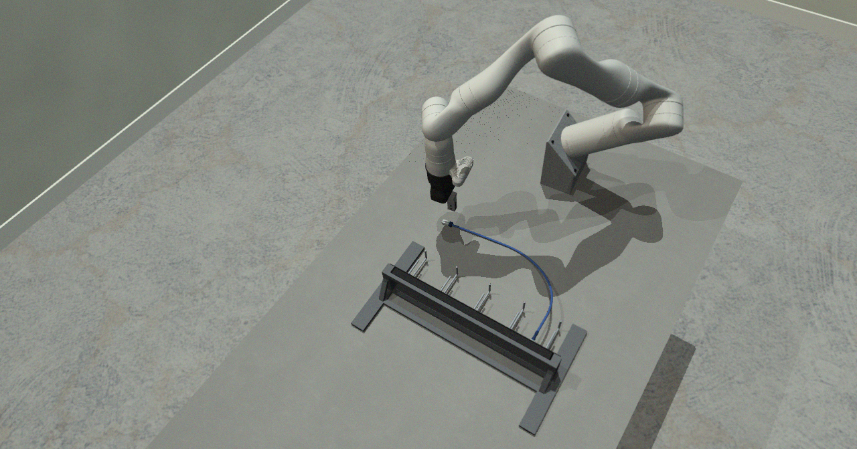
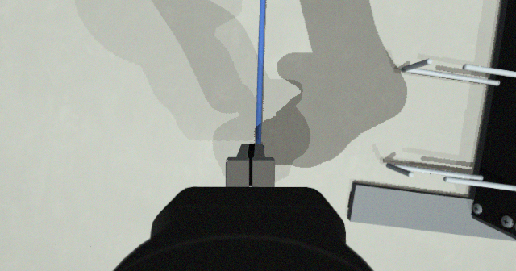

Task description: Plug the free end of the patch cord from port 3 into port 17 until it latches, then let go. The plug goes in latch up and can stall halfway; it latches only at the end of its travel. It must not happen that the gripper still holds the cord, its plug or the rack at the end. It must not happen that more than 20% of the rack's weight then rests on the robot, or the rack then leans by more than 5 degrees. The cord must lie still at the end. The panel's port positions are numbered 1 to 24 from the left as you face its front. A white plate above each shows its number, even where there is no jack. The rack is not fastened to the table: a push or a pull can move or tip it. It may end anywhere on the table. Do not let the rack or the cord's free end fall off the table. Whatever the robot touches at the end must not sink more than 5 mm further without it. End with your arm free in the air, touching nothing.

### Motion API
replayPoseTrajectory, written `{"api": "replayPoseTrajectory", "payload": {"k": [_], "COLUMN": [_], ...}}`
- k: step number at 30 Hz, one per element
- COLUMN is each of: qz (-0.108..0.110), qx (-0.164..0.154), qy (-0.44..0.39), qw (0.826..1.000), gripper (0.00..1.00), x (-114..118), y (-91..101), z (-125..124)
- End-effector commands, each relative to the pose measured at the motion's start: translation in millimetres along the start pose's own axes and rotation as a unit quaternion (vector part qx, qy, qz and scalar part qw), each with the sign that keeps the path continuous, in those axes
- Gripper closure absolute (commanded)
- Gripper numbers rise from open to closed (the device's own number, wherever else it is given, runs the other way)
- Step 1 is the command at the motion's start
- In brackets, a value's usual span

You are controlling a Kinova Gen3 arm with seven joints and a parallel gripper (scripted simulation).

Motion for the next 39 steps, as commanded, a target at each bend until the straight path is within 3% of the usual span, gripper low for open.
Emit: {"api": "replayPoseTrajectory", "payload": {"k": [1,39], "qz": [0.0,0.008], "qx": [0.001,-0.003], "qy": [-0.009,-0.021], "qw": [1.0,1.0], "gripper": [1.0,1.0], "x": [1.3,6.8], "y": [0.2,-0.1], "z": [0.4,3.0]}}
Point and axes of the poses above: the point where the finger pads meet when closed, its own y axis back along the fingers, its own x axis across the jaws, z = x × y, the point moved 5 cm from there along y, back along the fingers, and after that the axes turned 1 degree about y, right-handed, at the moved point
